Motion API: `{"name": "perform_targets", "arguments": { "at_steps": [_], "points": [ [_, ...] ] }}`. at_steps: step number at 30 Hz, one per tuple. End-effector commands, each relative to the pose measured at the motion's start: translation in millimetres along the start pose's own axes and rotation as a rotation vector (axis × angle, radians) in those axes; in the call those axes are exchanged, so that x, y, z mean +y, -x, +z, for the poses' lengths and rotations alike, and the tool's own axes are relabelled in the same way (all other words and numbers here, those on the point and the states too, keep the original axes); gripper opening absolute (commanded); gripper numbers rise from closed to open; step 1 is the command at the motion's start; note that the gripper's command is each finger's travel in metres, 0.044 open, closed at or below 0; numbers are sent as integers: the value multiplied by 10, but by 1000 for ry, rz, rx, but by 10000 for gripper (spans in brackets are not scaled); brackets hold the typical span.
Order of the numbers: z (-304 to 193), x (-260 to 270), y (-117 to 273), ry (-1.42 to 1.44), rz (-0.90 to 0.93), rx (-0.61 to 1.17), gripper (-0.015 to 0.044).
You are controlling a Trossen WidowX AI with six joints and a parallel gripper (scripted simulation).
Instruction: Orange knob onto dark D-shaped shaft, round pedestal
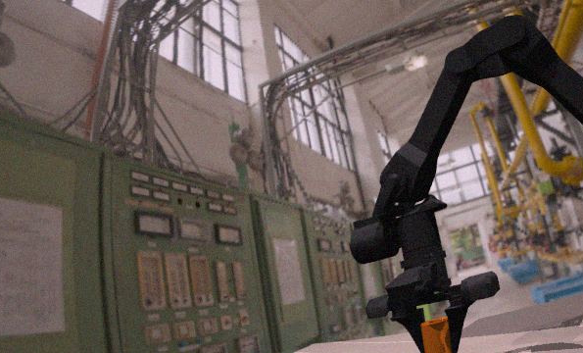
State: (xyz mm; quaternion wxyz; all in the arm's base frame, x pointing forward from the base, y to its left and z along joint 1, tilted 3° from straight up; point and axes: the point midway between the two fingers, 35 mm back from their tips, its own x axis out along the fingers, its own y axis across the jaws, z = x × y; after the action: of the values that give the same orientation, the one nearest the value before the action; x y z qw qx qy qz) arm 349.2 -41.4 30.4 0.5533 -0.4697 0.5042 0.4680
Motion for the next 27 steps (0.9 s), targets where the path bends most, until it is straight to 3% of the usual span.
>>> {"name": "perform_targets", "arguments": {
  "at_steps": [1,9,16,27],
  "points": [
    [2,-20,-1,5,-6,-2,0],
    [3,-33,50,13,-6,-2,0],
    [3,-20,44,214,-6,-1,0],
    [4,-28,-4,214,-6,-1,0]
  ]
}}
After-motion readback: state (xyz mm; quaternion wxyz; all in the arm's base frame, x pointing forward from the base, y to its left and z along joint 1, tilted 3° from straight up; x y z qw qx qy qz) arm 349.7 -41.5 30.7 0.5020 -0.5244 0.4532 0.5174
